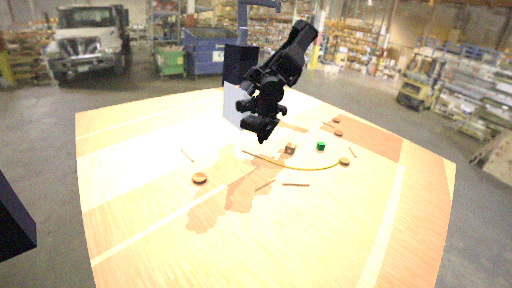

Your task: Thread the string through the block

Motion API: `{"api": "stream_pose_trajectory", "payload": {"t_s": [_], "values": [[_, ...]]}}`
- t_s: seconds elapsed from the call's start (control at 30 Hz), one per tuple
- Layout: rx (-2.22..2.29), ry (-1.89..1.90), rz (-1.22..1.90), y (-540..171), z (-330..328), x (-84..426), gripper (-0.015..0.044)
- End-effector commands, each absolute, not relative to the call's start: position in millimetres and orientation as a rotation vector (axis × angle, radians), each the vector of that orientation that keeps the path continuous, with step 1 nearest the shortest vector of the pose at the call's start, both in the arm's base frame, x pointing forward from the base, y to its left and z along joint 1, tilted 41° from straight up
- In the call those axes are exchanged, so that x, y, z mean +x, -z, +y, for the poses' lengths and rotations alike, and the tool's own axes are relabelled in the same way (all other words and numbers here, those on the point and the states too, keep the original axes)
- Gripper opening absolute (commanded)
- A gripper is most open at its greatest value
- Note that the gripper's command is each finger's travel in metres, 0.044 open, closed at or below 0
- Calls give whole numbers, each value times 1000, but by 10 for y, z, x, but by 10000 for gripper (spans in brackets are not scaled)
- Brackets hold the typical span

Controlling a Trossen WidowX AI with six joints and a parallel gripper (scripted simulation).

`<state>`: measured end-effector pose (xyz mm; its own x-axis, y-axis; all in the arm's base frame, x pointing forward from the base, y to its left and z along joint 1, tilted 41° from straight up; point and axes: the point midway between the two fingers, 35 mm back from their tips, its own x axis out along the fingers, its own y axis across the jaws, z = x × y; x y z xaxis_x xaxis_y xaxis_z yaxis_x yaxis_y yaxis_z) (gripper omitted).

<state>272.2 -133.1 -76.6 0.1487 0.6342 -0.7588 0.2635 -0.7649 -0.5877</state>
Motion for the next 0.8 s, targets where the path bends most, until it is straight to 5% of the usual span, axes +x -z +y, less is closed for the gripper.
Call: {"api": "stream_pose_trajectory", "payload": {"t_s": [0.0,0.77], "values": [[-2110,-1658,-858,799,-1314,2724,123],[-2110,-1657,-858,1088,-1076,2786,123]]}}
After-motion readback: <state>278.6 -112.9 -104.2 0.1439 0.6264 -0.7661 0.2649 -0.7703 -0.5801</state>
